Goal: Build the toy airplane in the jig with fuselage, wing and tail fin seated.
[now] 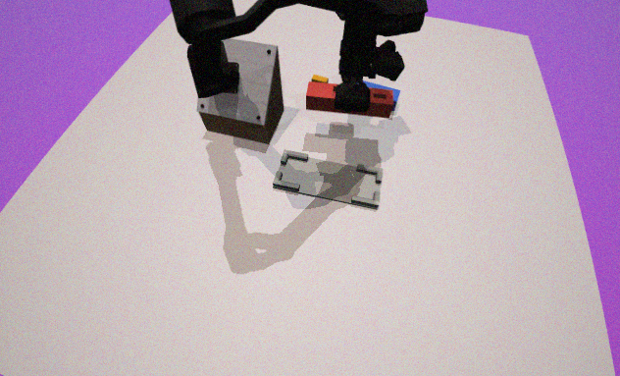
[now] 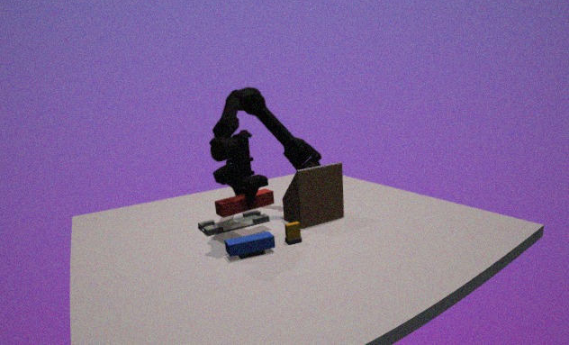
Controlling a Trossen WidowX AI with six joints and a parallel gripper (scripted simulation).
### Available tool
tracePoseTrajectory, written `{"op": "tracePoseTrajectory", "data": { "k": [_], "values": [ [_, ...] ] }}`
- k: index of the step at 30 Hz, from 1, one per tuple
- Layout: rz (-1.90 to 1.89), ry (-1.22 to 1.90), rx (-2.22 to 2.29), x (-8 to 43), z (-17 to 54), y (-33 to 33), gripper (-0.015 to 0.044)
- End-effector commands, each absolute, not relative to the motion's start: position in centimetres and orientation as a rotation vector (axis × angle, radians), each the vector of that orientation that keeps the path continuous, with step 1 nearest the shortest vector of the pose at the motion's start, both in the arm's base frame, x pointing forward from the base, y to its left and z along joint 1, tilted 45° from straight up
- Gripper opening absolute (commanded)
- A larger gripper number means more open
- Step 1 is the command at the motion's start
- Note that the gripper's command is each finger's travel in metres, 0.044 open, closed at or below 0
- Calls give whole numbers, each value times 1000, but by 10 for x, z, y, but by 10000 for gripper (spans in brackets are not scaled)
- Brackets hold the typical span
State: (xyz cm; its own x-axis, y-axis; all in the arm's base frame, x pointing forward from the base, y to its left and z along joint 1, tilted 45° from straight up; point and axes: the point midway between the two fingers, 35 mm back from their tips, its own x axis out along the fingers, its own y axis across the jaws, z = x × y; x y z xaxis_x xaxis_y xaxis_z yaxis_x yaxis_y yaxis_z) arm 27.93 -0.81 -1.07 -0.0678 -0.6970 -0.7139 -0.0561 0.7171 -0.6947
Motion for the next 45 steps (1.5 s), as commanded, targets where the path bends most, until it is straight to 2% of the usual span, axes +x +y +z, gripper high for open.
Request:
{"op": "tracePoseTrajectory", "data": {
  "k": [1, 11, 45],
  "values": [
    [-591, 1562, -621, 280, 0, 1, 0],
    [-594, 1562, -623, 277, 17, 13, 0],
    [-575, 1561, -617, 277, 49, -86, 0]
  ]
}}
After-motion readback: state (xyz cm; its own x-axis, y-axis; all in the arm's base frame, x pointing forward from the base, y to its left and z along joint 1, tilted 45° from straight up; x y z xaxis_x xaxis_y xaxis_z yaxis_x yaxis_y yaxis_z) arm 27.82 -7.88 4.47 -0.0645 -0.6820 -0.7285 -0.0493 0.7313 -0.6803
